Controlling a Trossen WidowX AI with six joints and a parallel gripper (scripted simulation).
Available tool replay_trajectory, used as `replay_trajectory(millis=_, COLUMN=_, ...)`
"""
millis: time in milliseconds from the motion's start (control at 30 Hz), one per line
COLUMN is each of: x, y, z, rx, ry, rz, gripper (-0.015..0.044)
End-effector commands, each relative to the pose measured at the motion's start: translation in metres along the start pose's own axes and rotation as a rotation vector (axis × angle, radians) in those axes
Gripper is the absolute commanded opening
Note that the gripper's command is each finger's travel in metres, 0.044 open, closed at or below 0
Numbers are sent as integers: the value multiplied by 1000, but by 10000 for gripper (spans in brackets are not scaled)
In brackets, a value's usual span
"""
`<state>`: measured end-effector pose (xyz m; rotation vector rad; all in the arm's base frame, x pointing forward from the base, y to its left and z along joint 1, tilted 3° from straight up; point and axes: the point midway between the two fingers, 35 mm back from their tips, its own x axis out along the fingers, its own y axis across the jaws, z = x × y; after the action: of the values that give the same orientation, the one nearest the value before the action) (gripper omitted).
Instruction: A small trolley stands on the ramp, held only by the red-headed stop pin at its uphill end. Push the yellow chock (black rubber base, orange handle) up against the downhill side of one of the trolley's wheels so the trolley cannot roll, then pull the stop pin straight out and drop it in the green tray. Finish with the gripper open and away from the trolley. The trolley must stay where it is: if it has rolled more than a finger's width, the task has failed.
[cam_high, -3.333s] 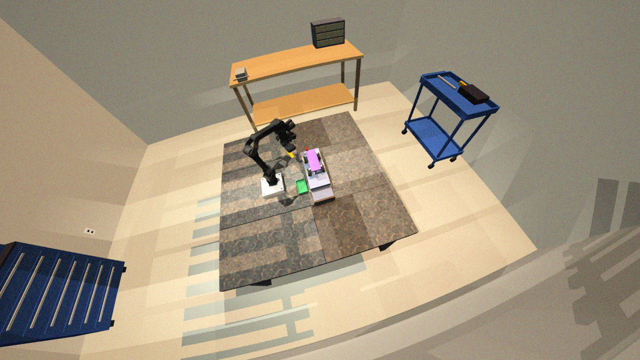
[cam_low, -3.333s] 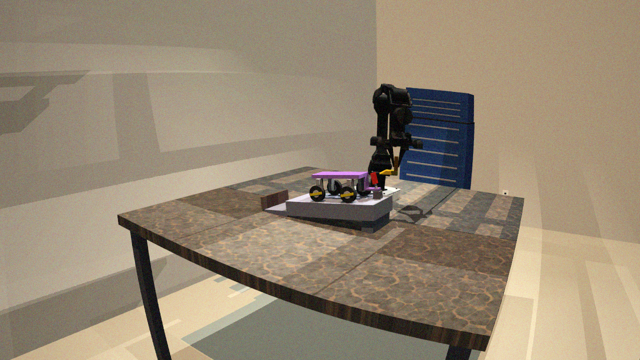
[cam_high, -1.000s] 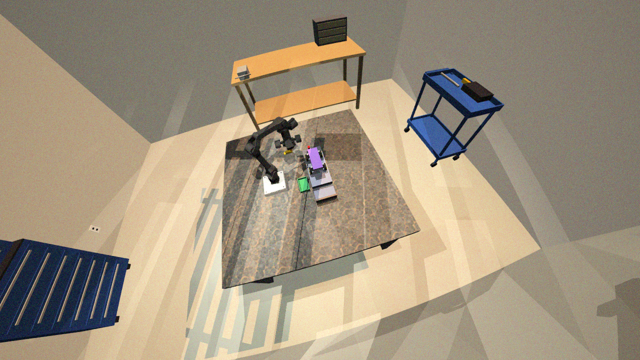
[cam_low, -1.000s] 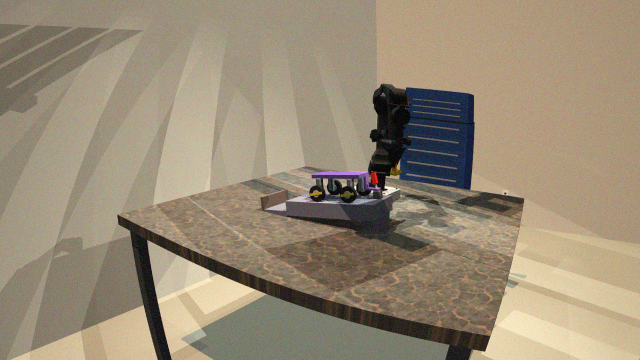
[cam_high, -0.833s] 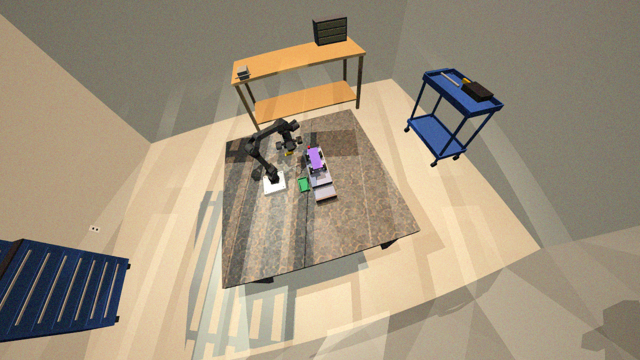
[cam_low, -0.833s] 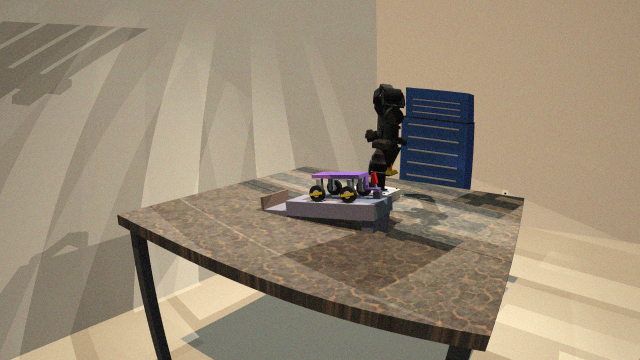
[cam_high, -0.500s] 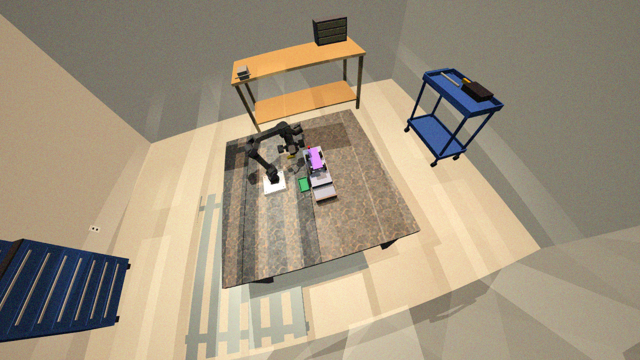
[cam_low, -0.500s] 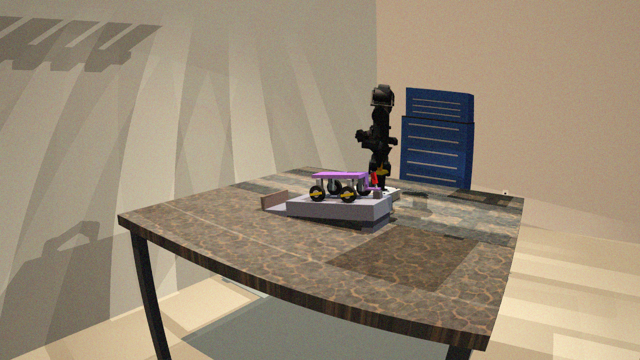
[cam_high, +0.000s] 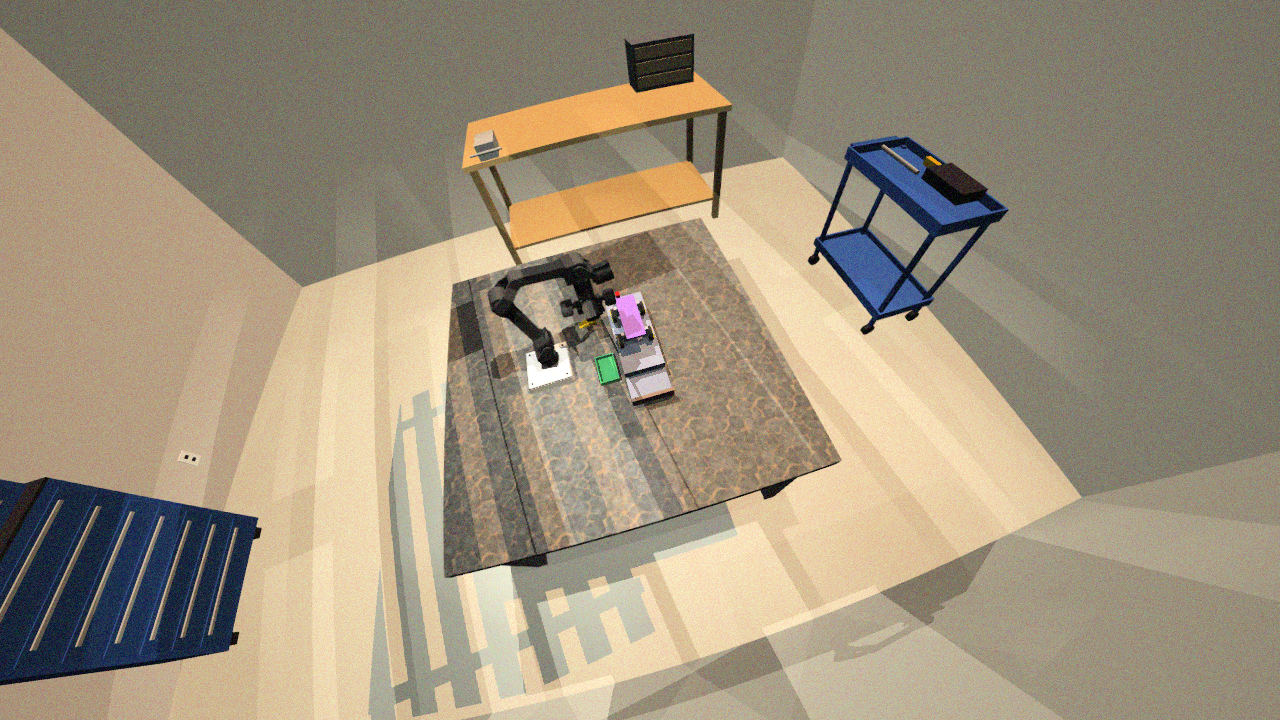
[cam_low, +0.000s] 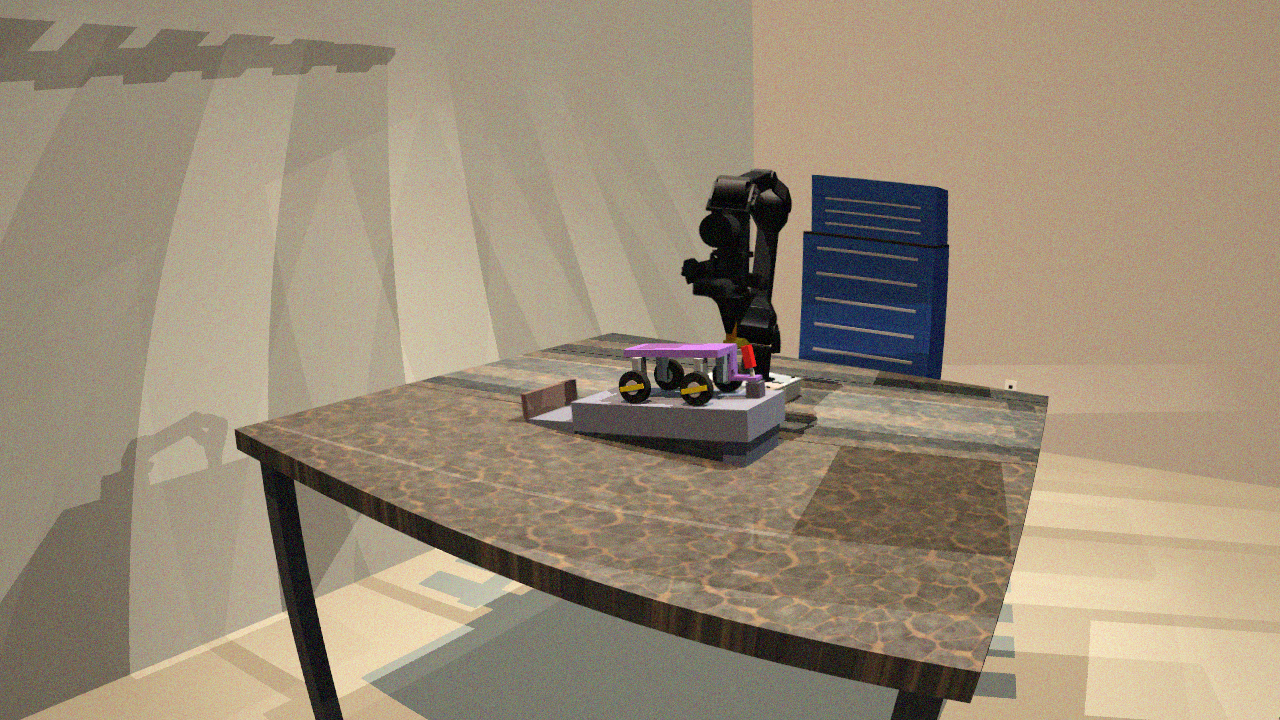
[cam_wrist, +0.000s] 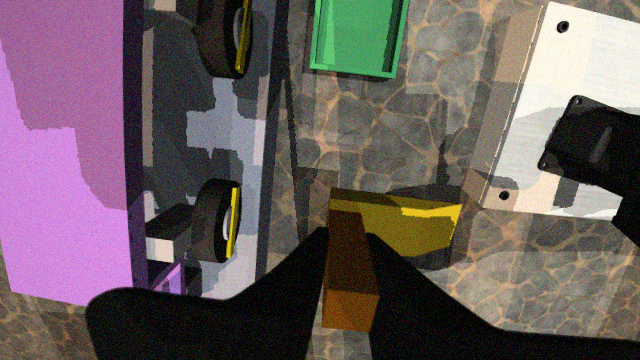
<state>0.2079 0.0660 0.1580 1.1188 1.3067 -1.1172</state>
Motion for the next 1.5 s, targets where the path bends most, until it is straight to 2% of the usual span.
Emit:
replay_trajectory(millis=0, x=1, y=4, z=16, rx=-6, ry=-7, rz=2, gripper=0)
replay_trajectory(millis=1467, x=8, y=39, z=170, rx=-6, ry=-22, rz=5, gripper=0)
